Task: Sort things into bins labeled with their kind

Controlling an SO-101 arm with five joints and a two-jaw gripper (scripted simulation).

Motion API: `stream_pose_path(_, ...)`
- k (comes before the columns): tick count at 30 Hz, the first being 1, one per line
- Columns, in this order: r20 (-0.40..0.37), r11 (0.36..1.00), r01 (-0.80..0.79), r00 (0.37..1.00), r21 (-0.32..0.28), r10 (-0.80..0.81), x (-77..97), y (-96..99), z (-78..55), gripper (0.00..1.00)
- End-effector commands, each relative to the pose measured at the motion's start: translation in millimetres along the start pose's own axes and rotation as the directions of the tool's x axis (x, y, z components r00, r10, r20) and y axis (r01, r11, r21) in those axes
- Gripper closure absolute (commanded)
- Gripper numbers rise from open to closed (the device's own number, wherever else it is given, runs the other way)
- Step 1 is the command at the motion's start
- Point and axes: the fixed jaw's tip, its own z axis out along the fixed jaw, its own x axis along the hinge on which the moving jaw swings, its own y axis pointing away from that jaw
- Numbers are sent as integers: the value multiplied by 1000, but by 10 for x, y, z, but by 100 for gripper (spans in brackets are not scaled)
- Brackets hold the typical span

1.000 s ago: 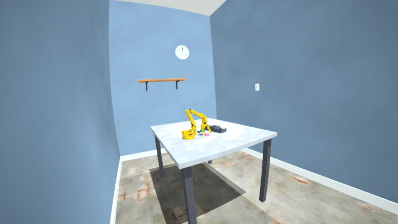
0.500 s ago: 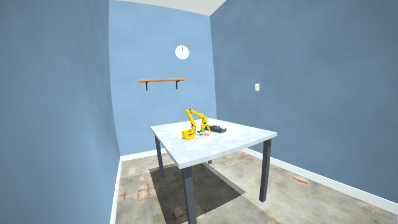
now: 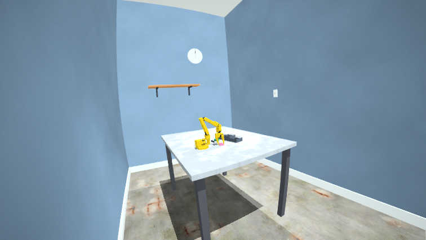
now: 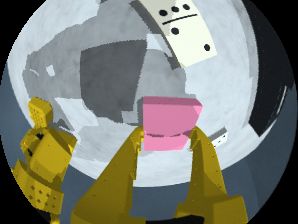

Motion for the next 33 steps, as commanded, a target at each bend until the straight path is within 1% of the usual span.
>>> stream_pose_path(1, 3, 1000, 0, 1000, 13, 0, 4, -20, -7, 82)
stream_pose_path(9, 3, 1000, 0, 1000, 13, 0, 4, -20, -7, 93)
stream_pose_path(11, 3, 1000, 0, 1000, 13, 0, 4, -20, -7, 93)
stream_pose_path(17, 3, 1000, 0, 1000, 13, 0, 4, -20, -7, 98)
stream_pose_path(22, 3, 1000, 0, 1000, 13, 0, 4, -20, -7, 100)
stream_pose_path(33, 3, 1000, 0, 1000, 13, 0, 4, -20, -7, 100)
